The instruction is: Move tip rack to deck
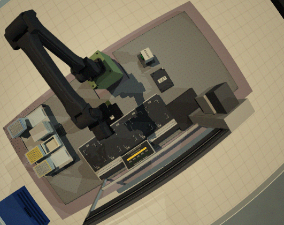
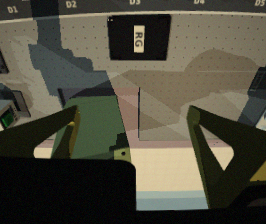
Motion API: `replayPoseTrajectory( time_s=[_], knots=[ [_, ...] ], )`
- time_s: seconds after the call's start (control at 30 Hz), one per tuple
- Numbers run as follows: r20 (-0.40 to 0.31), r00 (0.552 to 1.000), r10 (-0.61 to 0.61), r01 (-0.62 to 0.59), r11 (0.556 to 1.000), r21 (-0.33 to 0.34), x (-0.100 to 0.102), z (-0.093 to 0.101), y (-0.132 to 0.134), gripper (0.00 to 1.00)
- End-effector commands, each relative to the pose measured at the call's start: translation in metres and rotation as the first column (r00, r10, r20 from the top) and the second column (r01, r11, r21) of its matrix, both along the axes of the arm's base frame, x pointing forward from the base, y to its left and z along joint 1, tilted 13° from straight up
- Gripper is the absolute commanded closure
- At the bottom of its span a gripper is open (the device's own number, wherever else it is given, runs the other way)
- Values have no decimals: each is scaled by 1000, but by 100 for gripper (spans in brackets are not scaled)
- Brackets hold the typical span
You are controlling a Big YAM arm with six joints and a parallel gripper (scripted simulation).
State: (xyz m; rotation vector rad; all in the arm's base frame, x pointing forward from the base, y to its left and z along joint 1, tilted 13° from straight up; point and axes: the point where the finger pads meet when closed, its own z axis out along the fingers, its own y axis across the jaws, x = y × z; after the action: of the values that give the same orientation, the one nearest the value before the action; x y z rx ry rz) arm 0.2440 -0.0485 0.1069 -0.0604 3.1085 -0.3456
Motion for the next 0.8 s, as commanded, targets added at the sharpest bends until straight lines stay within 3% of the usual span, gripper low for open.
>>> replayPoseTrajectory(
  time_s=[0.0, 0.03, 0.3, 0.77],
  knots=[
    [85, 991, -107, 107, 994, 3, 17, 15, -5, 0],
    [109, 987, -118, 118, 993, 6, 24, 23, -3, 0],
    [107, 968, -225, 225, 974, 17, 16, 16, -1, 0],
    [151, 883, -444, 442, 896, 51, 16, 16, -1, 0]
  ],
)
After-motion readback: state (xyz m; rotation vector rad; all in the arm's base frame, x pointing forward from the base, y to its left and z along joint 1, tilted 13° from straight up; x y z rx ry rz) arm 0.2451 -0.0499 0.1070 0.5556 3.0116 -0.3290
